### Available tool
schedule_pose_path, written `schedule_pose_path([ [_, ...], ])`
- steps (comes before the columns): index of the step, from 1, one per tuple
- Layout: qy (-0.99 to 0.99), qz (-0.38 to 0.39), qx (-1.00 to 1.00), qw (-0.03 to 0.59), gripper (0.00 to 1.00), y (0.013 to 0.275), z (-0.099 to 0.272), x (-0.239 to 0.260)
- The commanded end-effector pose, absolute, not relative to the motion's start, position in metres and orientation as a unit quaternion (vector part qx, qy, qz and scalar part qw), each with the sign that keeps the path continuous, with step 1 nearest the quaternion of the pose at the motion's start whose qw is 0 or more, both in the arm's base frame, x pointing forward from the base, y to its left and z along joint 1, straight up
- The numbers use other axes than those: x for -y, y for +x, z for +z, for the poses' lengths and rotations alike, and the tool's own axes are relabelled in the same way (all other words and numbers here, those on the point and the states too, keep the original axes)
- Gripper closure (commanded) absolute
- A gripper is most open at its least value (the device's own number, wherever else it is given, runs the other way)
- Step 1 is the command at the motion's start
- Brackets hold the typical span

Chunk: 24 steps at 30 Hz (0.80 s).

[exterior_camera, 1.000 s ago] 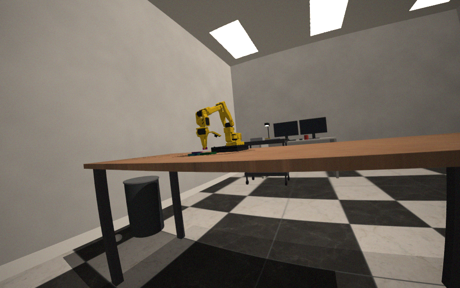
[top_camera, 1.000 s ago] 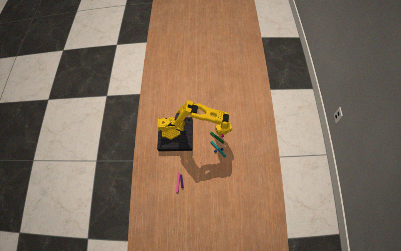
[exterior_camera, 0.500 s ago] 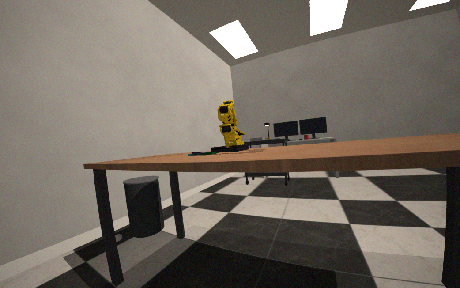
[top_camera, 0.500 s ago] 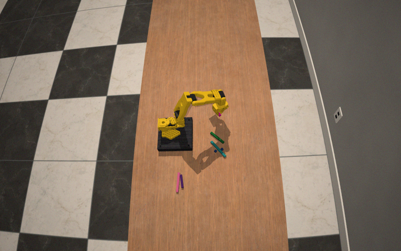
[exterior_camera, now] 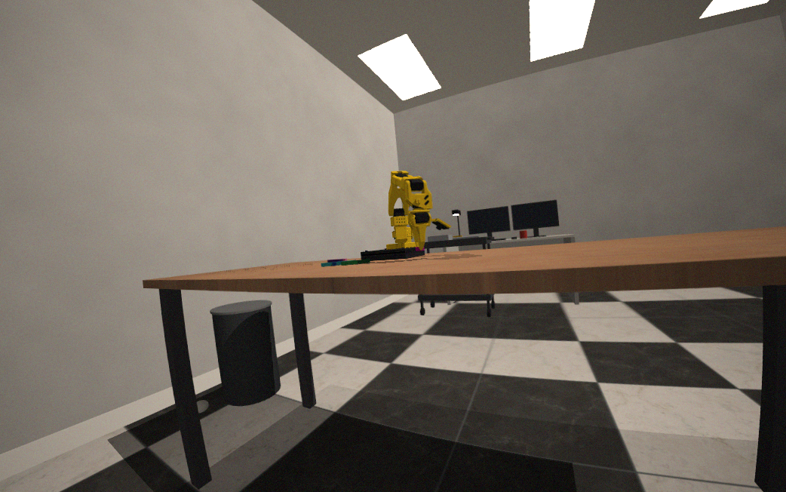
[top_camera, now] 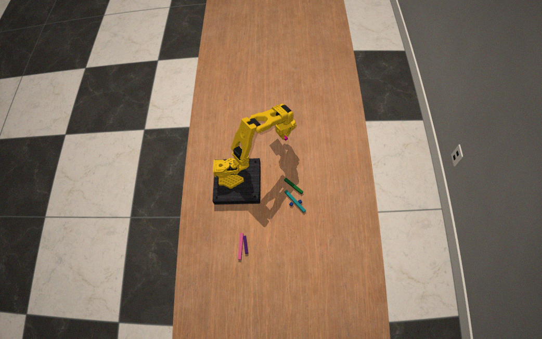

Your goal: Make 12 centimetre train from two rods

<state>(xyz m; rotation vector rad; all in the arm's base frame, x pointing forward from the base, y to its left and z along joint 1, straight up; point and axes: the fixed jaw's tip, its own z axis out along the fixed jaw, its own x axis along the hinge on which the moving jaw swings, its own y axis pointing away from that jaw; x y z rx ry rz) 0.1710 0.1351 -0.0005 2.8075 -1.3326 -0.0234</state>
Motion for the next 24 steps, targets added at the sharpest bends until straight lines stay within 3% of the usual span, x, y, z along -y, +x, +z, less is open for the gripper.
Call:
schedule_pose_path([
  [1,0.906,-0.005,0.423,0.011,1.0,0.162,0.001,-0.146],
  [24,0.905,0.001,0.424,-0.004,1.0,0.157,0.007,-0.156],
])
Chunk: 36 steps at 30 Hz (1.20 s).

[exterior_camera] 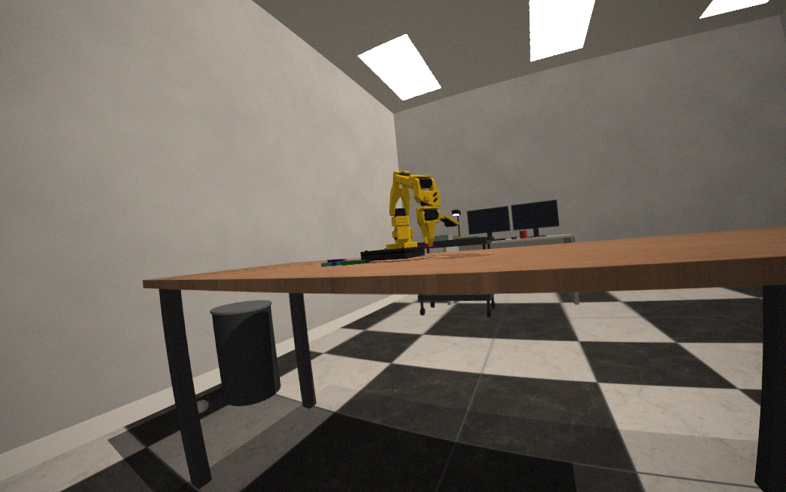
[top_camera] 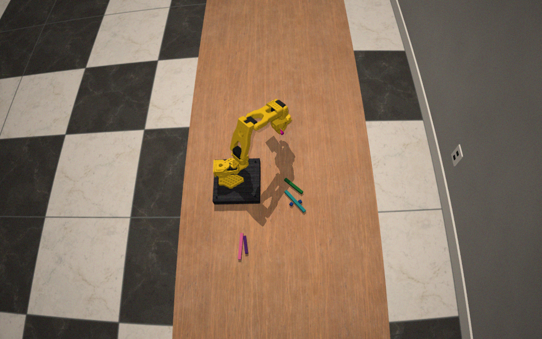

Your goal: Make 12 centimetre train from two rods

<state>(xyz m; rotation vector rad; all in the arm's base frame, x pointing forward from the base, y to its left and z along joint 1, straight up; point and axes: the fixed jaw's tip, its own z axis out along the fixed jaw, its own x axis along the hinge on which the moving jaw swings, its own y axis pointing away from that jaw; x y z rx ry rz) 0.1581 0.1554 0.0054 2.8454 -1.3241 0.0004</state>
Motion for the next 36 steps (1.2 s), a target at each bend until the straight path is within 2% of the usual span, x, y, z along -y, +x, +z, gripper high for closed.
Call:
schedule_pose_path([
  [1,0.905,0.001,0.424,-0.004,1.0,0.157,0.007,-0.156],
  [36,0.905,0.001,0.424,-0.004,1.0,0.157,-0.012,-0.156],
])
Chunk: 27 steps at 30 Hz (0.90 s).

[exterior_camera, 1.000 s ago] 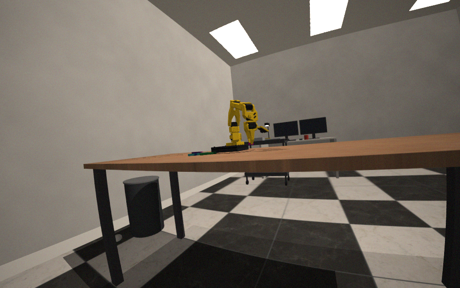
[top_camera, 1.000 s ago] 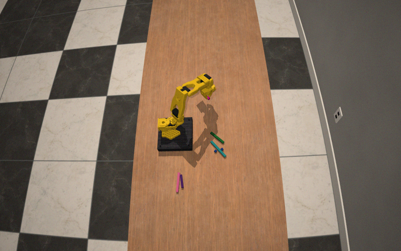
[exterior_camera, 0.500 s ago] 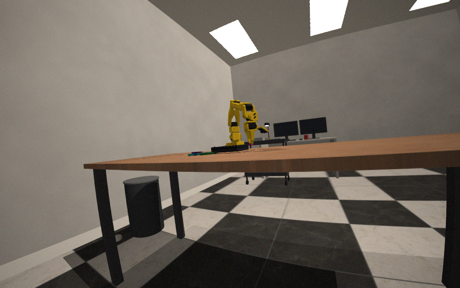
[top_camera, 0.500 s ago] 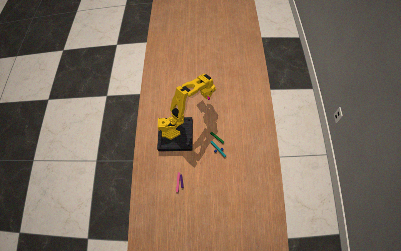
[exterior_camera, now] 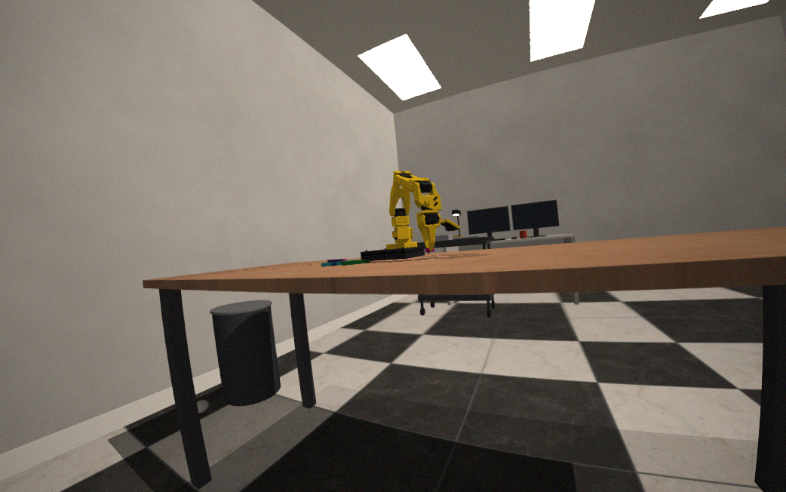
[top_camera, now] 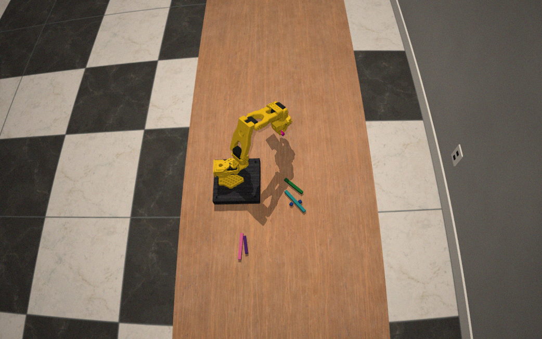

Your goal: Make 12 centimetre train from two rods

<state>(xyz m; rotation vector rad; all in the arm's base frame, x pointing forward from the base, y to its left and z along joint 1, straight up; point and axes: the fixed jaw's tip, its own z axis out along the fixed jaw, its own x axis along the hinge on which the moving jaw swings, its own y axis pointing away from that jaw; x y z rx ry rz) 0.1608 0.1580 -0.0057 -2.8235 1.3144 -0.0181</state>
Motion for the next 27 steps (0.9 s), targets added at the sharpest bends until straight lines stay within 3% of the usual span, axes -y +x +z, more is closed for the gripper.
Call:
schedule_pose_path([
  [1,-0.905,-0.001,-0.424,0.004,1.0,0.1567,-0.0124,-0.1564],
  [27,-0.905,0.004,-0.425,-0.012,1.0,0.1539,-0.0196,-0.1534],
])
